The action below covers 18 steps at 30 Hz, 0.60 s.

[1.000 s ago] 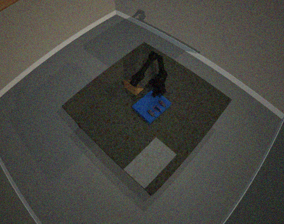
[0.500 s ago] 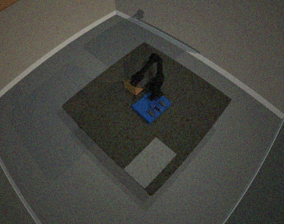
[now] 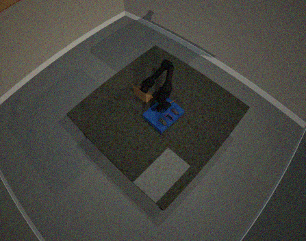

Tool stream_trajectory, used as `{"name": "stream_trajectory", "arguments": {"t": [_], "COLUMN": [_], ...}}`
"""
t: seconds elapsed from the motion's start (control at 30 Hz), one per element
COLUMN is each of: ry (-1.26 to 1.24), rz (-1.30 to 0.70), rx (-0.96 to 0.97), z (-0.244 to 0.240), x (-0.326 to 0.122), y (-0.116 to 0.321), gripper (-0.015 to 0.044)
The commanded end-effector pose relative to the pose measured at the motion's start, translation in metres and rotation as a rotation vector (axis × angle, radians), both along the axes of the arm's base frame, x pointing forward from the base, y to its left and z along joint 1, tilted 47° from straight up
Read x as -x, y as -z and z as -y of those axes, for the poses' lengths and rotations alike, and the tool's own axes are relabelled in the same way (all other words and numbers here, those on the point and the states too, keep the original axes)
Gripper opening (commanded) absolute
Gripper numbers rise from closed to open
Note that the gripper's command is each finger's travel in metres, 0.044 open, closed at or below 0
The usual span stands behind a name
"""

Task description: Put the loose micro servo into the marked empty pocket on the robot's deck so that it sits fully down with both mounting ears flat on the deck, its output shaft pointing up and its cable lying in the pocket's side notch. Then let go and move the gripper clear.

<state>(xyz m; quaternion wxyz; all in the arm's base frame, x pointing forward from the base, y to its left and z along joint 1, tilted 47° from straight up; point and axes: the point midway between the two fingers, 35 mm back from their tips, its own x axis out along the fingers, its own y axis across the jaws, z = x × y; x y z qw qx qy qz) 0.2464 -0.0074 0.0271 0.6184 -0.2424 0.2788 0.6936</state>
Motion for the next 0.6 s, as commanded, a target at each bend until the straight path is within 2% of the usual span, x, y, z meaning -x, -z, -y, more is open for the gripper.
{"name": "stream_trajectory", "arguments": {"t": [0.0,0.57], "ry": [0.056,0.461], "rz": [-0.053,-0.479], "rx": [0.016,0.084], "z": [0.0027,0.0028], "x": [-0.0018,-0.0018], "y": [0.0007,0.0007], "gripper": [0.0,0.0]}}
